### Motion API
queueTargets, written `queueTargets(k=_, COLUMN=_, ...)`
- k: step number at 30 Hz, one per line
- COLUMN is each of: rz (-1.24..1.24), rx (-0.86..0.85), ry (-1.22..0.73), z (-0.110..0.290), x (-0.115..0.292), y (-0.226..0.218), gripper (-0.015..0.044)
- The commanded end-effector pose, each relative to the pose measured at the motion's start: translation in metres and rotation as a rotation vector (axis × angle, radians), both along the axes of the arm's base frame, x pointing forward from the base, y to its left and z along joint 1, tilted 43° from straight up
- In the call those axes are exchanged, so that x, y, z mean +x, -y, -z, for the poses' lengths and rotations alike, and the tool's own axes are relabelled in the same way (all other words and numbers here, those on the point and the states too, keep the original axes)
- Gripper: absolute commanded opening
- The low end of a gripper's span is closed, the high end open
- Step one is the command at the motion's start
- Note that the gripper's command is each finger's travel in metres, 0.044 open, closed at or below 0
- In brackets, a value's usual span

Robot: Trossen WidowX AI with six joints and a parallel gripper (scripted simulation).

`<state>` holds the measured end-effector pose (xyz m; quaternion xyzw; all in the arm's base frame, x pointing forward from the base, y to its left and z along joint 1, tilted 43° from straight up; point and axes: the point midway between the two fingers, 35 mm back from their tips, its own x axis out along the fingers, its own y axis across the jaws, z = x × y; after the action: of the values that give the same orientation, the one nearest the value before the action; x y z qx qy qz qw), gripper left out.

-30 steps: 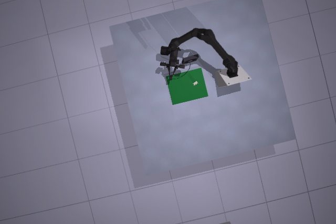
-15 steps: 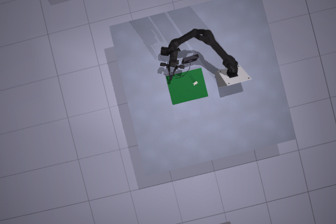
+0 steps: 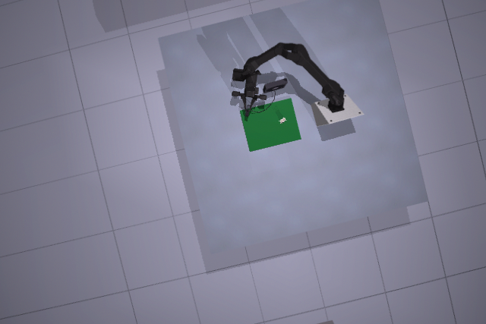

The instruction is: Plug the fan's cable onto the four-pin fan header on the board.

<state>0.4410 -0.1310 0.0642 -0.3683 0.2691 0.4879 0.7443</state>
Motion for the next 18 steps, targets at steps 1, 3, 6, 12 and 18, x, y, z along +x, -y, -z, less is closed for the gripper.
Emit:
queueTargets(k=1, rz=-0.004, rx=0.001, ry=0.009, z=0.000, x=0.001, y=0.002, gripper=0.0000)
queueTargets(k=3, rz=-0.004, rx=0.001, ry=0.009, z=0.002, x=0.002, y=0.003, gripper=0.0000)
queueTargets(k=6, rz=-0.004, rx=0.000, ry=0.009, z=0.004, x=0.002, y=0.005, gripper=0.0000)
queueTargets(k=12, rz=-0.004, rx=0.000, ry=0.009, z=0.008, x=0.002, y=0.009, gripper=0.0000)
queueTargets(k=18, rz=-0.004, rx=0.000, ry=0.008, z=0.012, x=0.002, y=0.013, gripper=0.0000)
